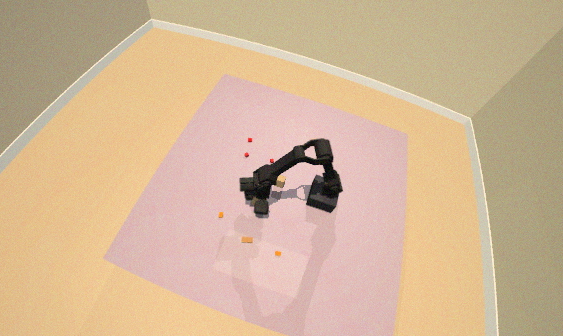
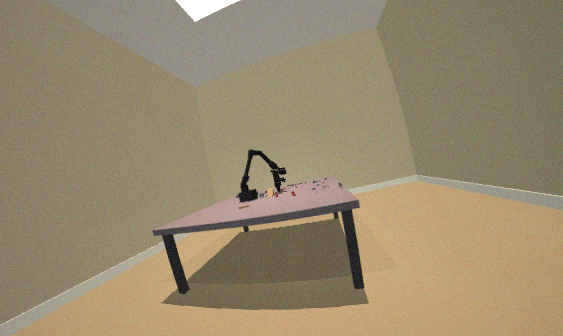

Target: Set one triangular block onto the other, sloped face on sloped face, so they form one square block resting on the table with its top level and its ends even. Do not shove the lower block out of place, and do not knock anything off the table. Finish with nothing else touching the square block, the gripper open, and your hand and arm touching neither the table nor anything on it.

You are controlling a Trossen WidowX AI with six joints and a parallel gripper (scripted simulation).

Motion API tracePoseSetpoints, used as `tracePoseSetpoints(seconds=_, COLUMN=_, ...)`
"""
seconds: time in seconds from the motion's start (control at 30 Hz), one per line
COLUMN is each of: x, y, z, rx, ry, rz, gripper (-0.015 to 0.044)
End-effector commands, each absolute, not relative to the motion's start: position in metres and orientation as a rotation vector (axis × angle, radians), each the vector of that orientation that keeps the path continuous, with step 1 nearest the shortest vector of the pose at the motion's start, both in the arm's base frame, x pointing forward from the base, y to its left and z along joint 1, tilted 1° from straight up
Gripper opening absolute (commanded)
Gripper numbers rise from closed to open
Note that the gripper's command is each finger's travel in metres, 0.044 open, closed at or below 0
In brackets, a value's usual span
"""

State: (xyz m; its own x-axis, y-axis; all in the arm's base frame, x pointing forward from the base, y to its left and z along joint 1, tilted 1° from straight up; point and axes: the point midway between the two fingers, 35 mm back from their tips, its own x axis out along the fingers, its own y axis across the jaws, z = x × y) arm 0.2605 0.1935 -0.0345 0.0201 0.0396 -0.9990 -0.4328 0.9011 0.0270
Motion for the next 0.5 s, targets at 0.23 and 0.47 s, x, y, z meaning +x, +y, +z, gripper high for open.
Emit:
tracePoseSetpoints(seconds=0.23, x=0.26, y=0.193, z=-0.007, rx=-0.323, ry=1.513, rz=0.377, gripper=0.0)
tracePoseSetpoints(seconds=0.47, x=0.26, y=0.192, z=-0.004, rx=-0.322, ry=1.513, rz=0.376, gripper=0.0)
